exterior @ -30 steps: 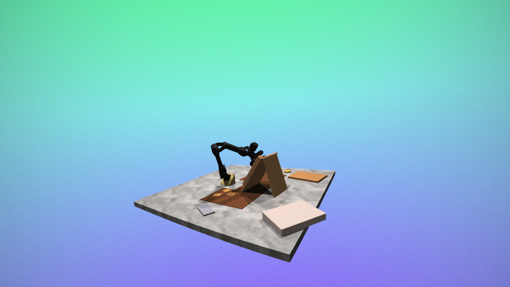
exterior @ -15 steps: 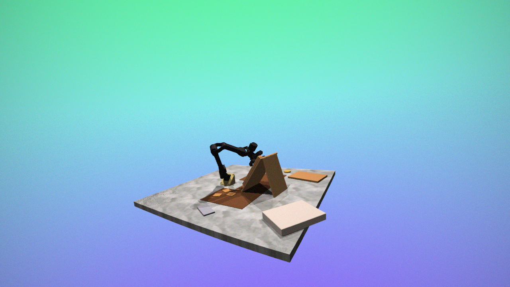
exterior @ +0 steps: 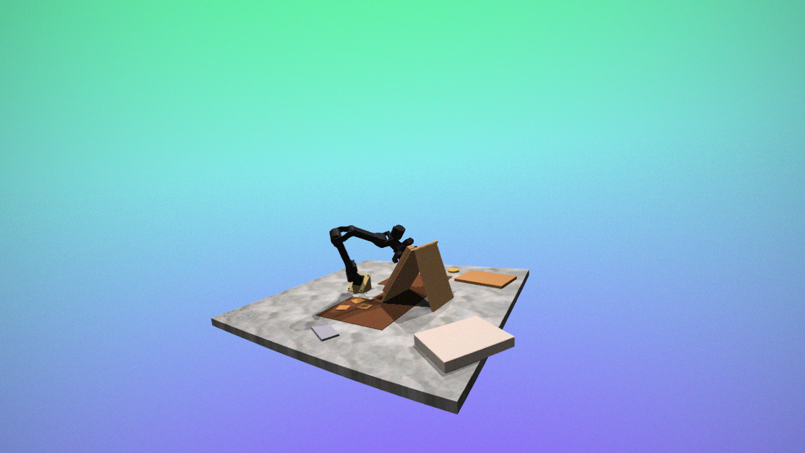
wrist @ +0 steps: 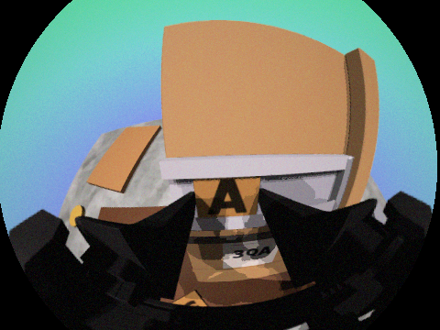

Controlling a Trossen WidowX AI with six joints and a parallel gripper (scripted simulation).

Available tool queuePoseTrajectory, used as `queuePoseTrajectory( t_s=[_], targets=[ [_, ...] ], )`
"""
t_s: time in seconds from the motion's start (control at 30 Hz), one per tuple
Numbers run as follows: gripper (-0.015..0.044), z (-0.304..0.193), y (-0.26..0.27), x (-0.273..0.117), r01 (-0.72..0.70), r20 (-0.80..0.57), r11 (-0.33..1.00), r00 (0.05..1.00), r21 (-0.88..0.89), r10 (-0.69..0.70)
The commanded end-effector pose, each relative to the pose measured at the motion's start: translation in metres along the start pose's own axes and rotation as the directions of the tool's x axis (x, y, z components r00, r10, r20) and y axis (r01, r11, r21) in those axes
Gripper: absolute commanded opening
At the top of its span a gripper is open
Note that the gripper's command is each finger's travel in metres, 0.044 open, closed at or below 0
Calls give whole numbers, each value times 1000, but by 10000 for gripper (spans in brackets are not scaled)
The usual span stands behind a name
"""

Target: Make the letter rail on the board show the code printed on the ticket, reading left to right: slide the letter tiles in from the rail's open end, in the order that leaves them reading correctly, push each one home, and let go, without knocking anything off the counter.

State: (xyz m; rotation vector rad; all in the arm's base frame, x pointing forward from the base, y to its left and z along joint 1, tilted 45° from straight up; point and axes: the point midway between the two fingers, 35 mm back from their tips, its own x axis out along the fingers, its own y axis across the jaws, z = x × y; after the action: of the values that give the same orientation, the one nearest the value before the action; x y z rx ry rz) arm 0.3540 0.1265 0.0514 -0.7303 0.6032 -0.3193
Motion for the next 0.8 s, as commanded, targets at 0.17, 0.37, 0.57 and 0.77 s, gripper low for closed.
queuePoseTrajectory(
  t_s=[0.17, 0.37, 0.57, 0.77],
  targets=[
    [0, 1, -5, 0, -4, 3, 1000, 1000, 1, 4],
    [0, 1, -9, 0, -4, 3, 1000, 1000, 1, 4],
    [0, 1, -13, 0, -4, 3, 1000, 1000, 0, 4],
    [0, 1, -16, 0, -4, 3, 1000, 1000, 0, 4]
  ],
)
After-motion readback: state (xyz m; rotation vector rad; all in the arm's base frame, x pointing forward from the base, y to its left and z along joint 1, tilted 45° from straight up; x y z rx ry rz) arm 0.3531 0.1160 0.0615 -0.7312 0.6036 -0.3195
